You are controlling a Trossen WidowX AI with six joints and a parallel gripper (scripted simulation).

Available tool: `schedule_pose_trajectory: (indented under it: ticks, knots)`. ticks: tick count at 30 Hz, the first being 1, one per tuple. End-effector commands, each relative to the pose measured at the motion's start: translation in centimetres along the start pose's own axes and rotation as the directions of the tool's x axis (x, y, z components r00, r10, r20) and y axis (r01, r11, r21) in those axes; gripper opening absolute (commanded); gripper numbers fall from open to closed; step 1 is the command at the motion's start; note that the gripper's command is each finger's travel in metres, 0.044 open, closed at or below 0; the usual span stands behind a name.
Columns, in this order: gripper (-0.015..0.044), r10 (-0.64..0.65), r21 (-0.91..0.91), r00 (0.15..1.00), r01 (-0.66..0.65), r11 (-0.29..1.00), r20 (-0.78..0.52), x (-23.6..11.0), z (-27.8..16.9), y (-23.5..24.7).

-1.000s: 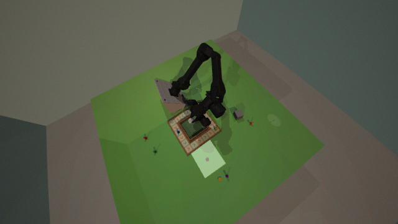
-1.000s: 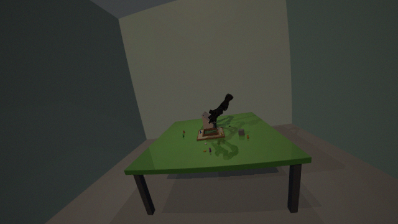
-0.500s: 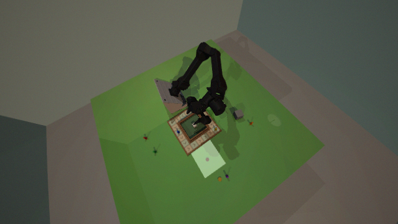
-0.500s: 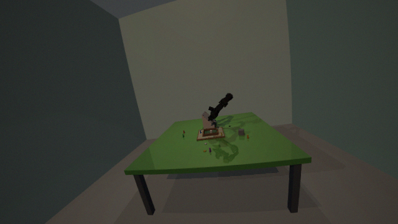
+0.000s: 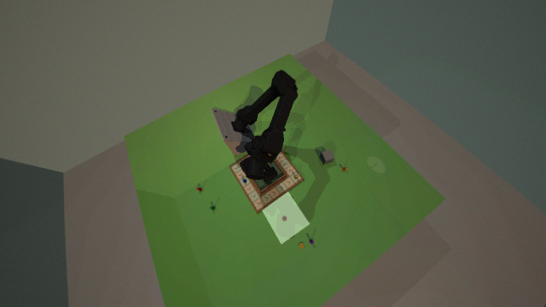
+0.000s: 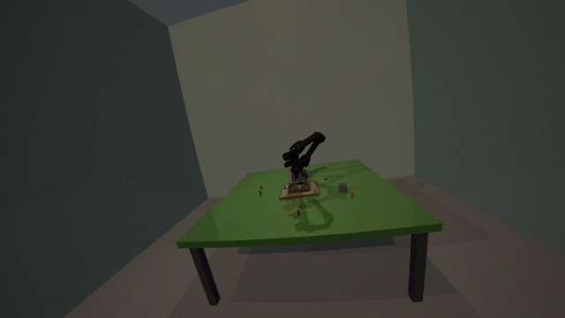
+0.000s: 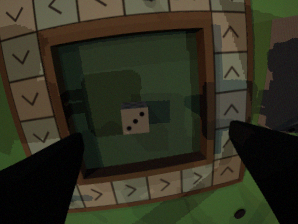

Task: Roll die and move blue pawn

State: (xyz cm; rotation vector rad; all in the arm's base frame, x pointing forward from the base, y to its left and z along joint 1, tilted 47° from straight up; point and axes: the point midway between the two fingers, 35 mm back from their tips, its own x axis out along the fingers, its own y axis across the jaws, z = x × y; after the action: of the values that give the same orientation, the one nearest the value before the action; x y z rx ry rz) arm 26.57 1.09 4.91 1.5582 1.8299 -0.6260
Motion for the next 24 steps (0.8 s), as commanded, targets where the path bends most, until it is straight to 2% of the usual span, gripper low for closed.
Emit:
schedule_pose_trajectory:
  ticks: [1,3,6,10,14,17,24]
  knots:
    - [0.044,-0.004,-0.002,1.0,0.004,1.0,0.01,0.0,-0.1,0.0]
    - [0.0387,-0.002,-0.055,1.0,0.002,0.998,0.007,0.1,0.5,0.1]
    - [0.0309,0.006,-0.282,1.0,-0.008,0.959,-0.007,0.6,2.8,0.3]
    - [0.0204,0.019,-0.576,0.999,-0.032,0.817,-0.028,1.5,6.1,0.3]
    - [0.02,0.035,-0.808,0.998,-0.061,0.587,-0.05,2.6,9.3,-0.2]
    - [0.02,0.046,-0.904,0.997,-0.076,0.422,-0.063,3.4,11.1,-0.7]
    - [0.02,0.046,-0.909,0.997,-0.077,0.409,-0.064,3.4,11.1,-0.9]
